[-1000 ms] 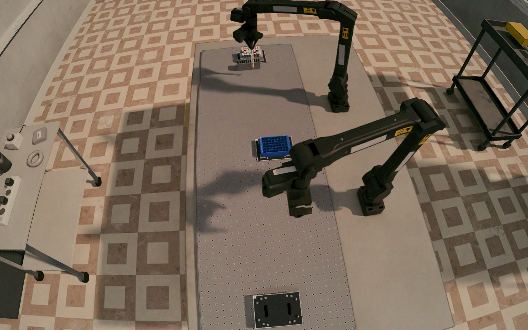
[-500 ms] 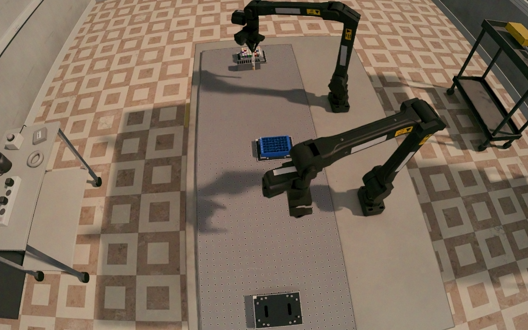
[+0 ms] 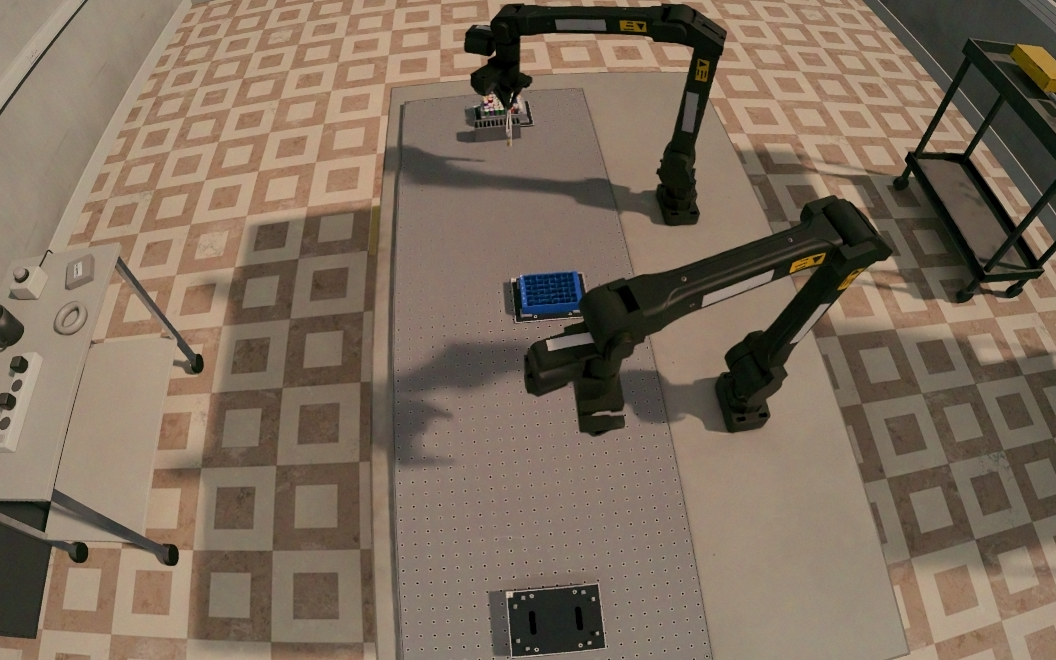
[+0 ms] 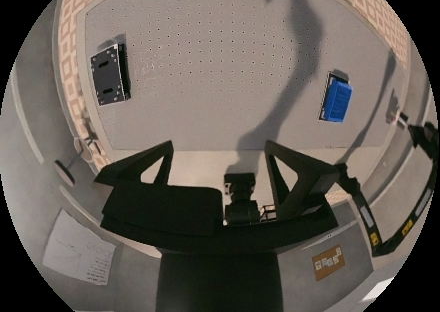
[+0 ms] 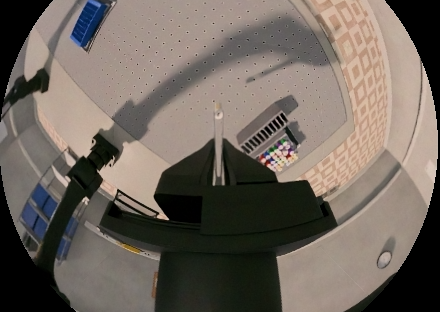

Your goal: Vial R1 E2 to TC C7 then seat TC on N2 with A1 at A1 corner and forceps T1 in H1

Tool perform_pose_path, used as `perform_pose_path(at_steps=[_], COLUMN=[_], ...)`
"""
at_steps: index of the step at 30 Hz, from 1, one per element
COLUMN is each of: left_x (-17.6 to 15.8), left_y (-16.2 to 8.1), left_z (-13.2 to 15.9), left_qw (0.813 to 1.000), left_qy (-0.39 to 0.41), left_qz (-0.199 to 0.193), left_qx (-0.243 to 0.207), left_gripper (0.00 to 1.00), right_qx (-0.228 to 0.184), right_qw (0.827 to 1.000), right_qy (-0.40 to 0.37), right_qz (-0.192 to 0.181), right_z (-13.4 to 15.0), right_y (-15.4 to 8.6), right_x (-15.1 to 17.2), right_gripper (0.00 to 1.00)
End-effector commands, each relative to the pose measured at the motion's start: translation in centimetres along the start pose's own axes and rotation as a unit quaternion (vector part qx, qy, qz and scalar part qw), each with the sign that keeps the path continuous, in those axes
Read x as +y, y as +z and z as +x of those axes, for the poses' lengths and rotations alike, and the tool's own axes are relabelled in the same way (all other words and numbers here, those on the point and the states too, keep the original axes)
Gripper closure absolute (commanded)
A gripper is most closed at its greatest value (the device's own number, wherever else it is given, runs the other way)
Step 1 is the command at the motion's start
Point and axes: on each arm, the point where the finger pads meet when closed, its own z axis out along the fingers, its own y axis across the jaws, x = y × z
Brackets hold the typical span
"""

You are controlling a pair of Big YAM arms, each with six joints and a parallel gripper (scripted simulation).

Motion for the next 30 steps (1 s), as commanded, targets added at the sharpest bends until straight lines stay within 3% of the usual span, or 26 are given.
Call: perform_pose_path(at_steps=[1, 30], left_x=[0.3, 0.3], left_y=[-1.4, -1.4], left_z=[-0.8, -0.8], left_qw=[1.000, 1.000], left_qy=[-0.003, -0.003], left_qz=[-0.005, -0.005], left_qx=[-0.017, -0.017], left_gripper=[0.00, 0.00], right_qx=[-0.002, -0.004], right_qw=[1.000, 1.000], right_qy=[0.003, 0.003], right_qz=[0.011, 0.012], right_z=[-0.6, -3.1], right_y=[-0.4, -0.5], right_x=[0.3, 4.0], right_gripper=[0.91, 0.91])
